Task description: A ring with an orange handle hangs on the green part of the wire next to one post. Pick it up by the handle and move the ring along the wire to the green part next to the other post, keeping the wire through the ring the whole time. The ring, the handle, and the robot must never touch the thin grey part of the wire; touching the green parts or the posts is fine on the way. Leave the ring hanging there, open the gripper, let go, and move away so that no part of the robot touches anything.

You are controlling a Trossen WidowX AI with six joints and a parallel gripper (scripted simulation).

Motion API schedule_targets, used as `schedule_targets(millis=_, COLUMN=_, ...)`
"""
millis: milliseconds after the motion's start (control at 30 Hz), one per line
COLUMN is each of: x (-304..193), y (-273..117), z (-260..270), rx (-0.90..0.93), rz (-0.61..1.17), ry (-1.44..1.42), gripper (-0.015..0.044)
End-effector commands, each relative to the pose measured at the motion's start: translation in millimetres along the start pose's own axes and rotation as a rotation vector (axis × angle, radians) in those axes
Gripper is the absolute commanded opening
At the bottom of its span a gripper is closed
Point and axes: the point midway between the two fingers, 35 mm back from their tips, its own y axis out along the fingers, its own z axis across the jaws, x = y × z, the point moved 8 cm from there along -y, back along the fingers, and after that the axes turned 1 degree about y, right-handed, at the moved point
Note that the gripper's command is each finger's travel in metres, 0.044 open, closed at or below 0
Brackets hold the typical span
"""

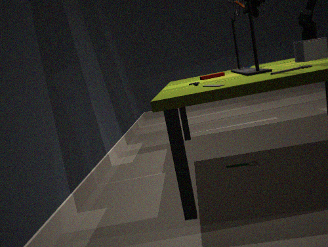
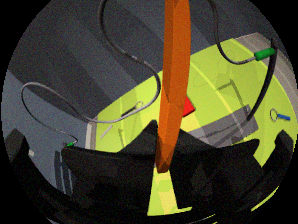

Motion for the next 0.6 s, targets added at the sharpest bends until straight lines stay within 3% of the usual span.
schedule_targets(millis=0, x=-1.1, y=0.7, z=-1.4, rx=-0.058, rz=-0.010, ry=-0.084, gripper=-0.0150)
schedule_targets(millis=567, x=-2.7, y=2.7, z=-9.9, rx=-0.279, rz=-0.059, ry=-0.410, gripper=-0.0150)
